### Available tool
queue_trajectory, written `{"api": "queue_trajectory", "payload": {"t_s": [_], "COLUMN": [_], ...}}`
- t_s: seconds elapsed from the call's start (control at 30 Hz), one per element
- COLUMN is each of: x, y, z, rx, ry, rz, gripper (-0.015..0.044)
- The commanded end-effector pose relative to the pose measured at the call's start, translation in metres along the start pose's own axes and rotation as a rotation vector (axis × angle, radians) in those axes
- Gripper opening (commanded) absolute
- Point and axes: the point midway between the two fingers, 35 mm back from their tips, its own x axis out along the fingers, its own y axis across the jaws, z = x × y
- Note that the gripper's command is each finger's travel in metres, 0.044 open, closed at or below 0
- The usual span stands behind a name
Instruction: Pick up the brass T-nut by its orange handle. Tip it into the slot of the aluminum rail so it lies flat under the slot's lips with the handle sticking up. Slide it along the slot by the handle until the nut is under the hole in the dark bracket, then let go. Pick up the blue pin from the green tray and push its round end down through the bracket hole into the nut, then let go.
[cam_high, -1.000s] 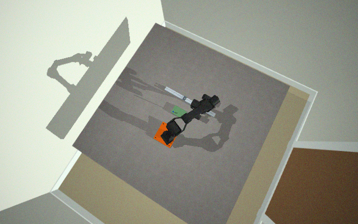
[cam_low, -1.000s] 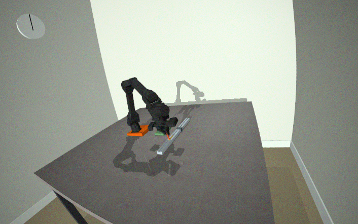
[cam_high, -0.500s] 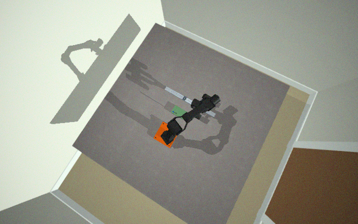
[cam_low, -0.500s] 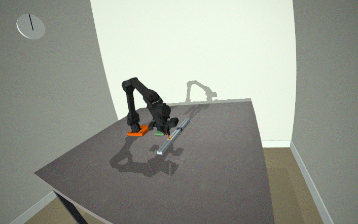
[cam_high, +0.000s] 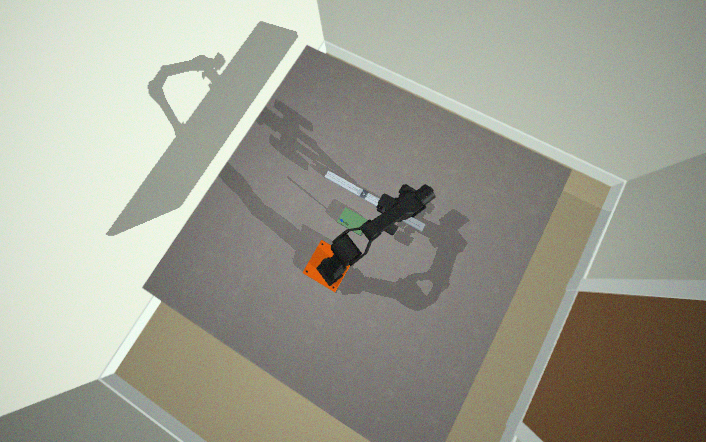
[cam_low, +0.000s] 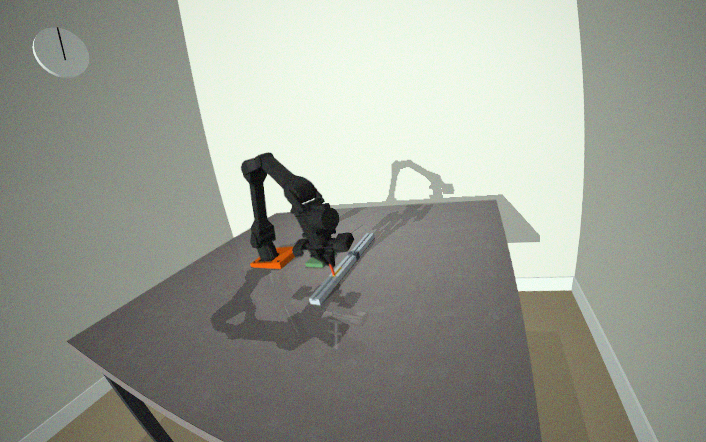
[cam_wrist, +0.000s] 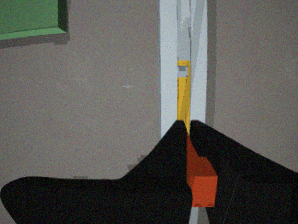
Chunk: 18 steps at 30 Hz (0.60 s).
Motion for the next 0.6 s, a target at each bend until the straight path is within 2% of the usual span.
{"api": "queue_trajectory", "payload": {"t_s": [0.0,0.57], "x": [0.0005,0.0007], "y": [-0.0011,-0.0028], "z": [-0.0008,-0.0008], "rx": [0.005,0.012], "ry": [0.003,0.004], "rz": [0.011,0.038], "gripper": [-0.0150,-0.0150]}}
